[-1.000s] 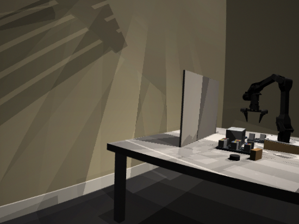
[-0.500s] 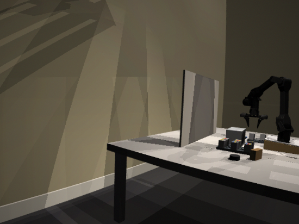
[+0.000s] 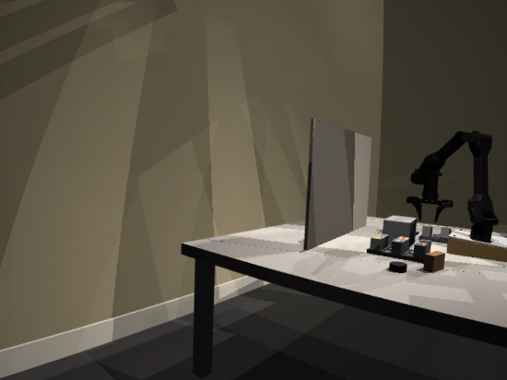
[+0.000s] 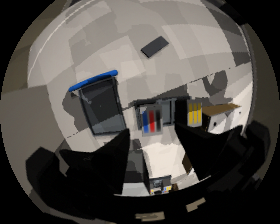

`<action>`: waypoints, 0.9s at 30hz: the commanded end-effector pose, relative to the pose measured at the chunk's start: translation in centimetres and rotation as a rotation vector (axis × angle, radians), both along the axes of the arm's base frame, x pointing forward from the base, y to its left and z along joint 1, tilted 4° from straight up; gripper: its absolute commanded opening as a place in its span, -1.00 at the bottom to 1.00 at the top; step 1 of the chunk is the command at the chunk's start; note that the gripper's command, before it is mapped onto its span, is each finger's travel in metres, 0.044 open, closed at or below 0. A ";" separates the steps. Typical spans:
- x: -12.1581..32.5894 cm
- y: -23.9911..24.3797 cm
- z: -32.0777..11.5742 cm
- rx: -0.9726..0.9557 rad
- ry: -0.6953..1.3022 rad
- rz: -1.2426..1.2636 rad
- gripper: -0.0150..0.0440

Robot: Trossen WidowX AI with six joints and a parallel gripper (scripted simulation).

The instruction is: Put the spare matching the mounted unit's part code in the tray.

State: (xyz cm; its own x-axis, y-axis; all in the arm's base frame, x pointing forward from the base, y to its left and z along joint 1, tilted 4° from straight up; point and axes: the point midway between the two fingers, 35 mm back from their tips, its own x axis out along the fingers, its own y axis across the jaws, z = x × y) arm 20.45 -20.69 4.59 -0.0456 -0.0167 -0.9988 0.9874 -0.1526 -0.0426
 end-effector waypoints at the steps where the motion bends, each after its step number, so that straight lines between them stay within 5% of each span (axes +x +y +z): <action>1: -0.2 0.1 -0.8 0.004 0.007 0.000 0.53; 27: -0.4 0.2 -5.1 0.004 0.007 0.000 0.53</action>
